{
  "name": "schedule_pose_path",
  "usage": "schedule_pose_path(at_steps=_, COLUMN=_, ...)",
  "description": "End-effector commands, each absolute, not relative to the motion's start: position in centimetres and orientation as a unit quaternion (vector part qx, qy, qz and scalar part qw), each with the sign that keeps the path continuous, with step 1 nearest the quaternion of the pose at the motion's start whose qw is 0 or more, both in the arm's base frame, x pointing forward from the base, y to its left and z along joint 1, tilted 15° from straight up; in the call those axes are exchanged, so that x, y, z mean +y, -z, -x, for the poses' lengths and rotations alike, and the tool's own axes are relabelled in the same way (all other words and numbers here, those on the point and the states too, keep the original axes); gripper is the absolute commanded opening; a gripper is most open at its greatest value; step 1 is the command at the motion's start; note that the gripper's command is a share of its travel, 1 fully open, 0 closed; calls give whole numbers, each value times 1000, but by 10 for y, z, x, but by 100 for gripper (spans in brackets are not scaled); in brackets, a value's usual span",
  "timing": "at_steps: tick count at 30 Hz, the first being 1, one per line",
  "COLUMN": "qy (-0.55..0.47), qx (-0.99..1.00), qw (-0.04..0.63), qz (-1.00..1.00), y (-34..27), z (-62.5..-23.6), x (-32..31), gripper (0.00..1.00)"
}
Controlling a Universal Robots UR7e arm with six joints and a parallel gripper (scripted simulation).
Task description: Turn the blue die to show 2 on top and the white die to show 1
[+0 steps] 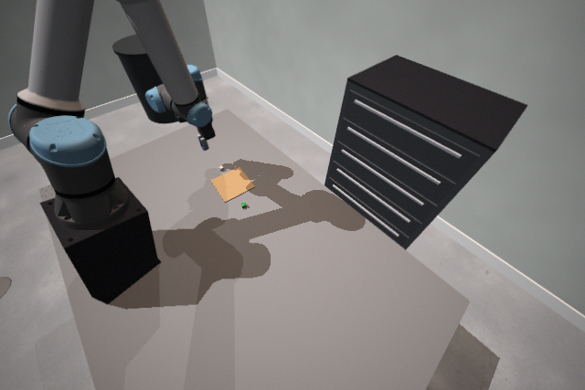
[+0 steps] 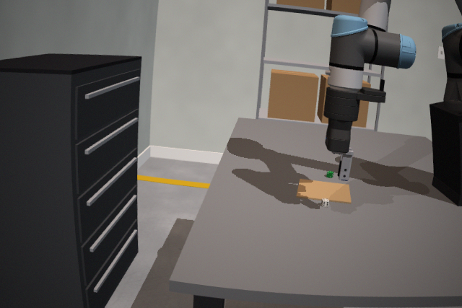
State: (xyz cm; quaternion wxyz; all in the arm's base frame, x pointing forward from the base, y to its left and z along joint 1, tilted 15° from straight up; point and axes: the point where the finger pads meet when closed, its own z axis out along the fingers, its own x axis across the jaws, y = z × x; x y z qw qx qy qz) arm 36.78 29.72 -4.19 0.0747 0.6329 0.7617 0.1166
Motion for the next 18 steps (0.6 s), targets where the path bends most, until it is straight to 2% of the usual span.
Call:
schedule_pose_path(at_steps=1, qy=-125, qx=761, qw=82, qz=-632, y=42, z=-368, x=297, gripper=34)
schedule_pose_path(at_steps=18, qy=-196, qx=746, qw=141, qz=-621, y=43, z=-366, x=297, gripper=34)
